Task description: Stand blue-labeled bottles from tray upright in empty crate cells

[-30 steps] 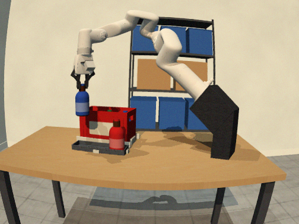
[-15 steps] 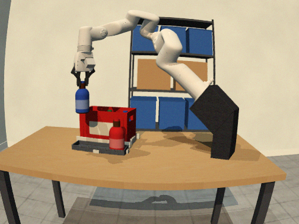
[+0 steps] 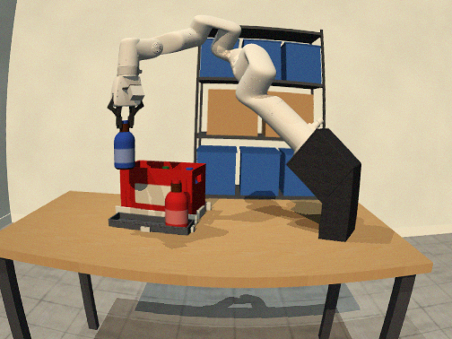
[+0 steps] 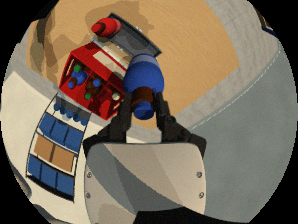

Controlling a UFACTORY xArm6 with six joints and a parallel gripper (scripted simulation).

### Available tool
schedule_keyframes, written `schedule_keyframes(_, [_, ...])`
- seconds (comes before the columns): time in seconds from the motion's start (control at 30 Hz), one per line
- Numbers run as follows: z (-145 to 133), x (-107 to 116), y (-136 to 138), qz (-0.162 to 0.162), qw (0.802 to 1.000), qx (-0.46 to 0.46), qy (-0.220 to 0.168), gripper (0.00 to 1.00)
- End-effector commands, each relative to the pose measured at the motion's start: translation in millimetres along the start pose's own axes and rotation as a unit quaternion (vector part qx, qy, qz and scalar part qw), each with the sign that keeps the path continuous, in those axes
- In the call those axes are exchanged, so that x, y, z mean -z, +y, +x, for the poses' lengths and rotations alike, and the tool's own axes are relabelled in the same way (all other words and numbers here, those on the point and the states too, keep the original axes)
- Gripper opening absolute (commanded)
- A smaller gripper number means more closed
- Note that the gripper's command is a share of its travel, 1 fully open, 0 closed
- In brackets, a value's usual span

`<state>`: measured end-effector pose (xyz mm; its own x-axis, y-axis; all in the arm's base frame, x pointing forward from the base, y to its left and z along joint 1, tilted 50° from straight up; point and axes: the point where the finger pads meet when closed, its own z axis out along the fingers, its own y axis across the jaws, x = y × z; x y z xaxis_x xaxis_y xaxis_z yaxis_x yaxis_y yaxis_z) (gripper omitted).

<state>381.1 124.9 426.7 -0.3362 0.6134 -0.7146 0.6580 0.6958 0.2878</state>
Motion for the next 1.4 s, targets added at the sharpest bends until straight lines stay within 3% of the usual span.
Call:
schedule_keyframes(0.0, [-0.7,1.2,0.8,-0.002,1.0,-0.001,0.0,0.0])
schedule_keyframes(1.37, [-11.0,1.2,-9.1,-0.002,1.0,-0.001,0.0,0.0])
